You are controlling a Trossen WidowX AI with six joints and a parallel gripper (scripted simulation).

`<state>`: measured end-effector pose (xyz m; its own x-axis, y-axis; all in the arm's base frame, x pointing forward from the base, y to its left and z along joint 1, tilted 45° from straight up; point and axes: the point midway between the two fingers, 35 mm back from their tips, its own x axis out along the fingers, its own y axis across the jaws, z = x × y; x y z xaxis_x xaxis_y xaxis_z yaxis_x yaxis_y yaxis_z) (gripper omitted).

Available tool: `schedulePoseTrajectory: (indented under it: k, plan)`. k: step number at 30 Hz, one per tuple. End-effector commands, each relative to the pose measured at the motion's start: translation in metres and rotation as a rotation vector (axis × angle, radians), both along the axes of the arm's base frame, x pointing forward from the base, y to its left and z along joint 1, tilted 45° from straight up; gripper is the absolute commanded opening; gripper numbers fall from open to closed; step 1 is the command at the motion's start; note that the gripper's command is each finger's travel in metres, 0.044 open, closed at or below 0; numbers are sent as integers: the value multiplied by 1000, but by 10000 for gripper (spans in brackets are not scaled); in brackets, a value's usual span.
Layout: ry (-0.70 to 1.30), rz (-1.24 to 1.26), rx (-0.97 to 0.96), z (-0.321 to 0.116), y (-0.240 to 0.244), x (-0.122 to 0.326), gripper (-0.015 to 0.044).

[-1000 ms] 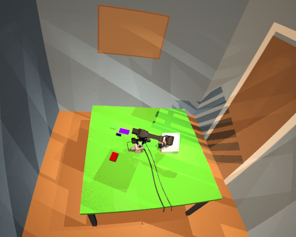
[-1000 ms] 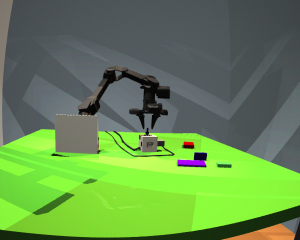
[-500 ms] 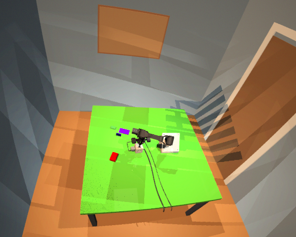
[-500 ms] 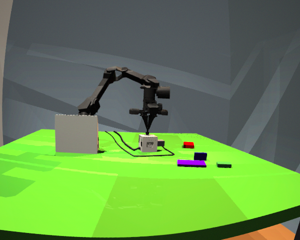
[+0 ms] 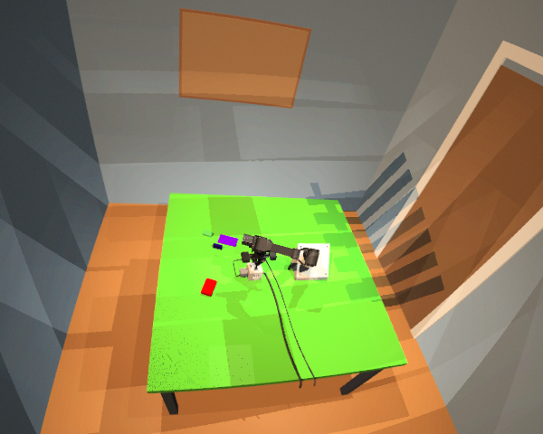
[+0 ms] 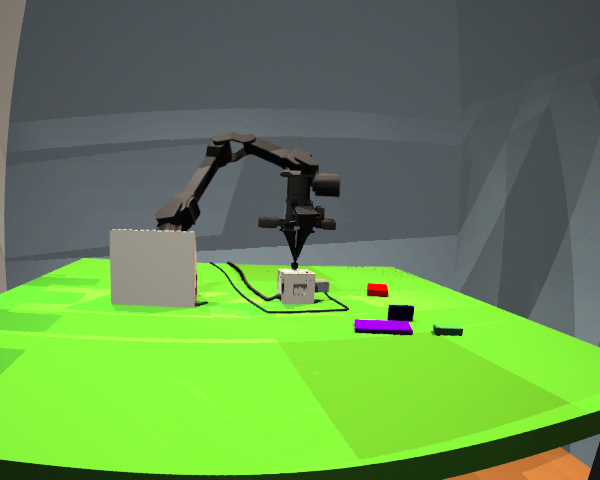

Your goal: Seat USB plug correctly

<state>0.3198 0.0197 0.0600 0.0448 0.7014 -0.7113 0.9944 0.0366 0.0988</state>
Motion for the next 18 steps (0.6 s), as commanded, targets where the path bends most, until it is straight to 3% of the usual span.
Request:
schedulePoseTrajectory:
  k: [1,18]
  plan:
    - [-3,2,-2,2,-2,0,0]
    - [-3,2,-2,10,-10,0,0]
